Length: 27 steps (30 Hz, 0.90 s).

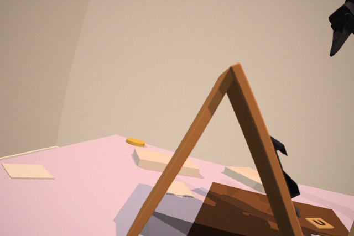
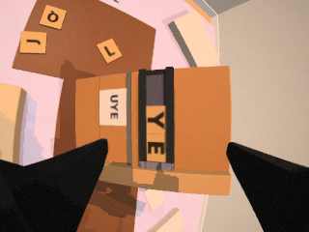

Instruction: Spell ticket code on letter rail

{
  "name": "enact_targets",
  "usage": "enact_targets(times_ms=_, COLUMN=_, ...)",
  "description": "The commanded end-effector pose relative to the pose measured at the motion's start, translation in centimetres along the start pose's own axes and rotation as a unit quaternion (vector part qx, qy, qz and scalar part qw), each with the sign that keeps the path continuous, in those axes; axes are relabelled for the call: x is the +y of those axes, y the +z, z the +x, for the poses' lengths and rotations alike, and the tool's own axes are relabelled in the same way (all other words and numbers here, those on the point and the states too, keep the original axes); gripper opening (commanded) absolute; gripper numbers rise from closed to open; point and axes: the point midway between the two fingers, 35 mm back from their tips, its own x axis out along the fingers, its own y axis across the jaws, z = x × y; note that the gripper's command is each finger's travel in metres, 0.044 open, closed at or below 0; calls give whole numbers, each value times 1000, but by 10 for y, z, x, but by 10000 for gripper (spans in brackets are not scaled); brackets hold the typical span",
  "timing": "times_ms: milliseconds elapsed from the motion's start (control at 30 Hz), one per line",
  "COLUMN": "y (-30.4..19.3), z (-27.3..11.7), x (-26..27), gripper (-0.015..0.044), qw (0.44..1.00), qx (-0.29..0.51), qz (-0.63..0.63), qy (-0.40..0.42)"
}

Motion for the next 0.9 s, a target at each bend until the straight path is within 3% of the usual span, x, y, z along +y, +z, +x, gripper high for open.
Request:
enact_targets(times_ms=0, y=1, z=-1, x=0, gripper=440, qw=1000, qx=-2, qz=-4, qy=-2)
enact_targets(times_ms=100, y=1, z=-1, x=0, gripper=440, qw=1000, qx=-2, qz=-4, qy=-2)
enact_targets(times_ms=133, y=-2, z=0, x=0, gripper=414, qw=1000, qx=1, qz=6, qy=0)
enact_targets(times_ms=233, y=-41, z=16, x=7, gripper=340, qw=987, qx=41, qz=154, qy=18)
enact_targets(times_ms=300, y=-74, z=27, x=18, gripper=340, qw=957, qx=76, qz=279, qy=27)
enact_targets(times_ms=500, y=-146, z=48, x=61, gripper=340, qw=813, qx=164, qz=558, qy=26)
enact_targets(times_ms=867, y=-217, z=64, x=154, gripper=340, qw=479, qx=271, qz=835, qy=-24)
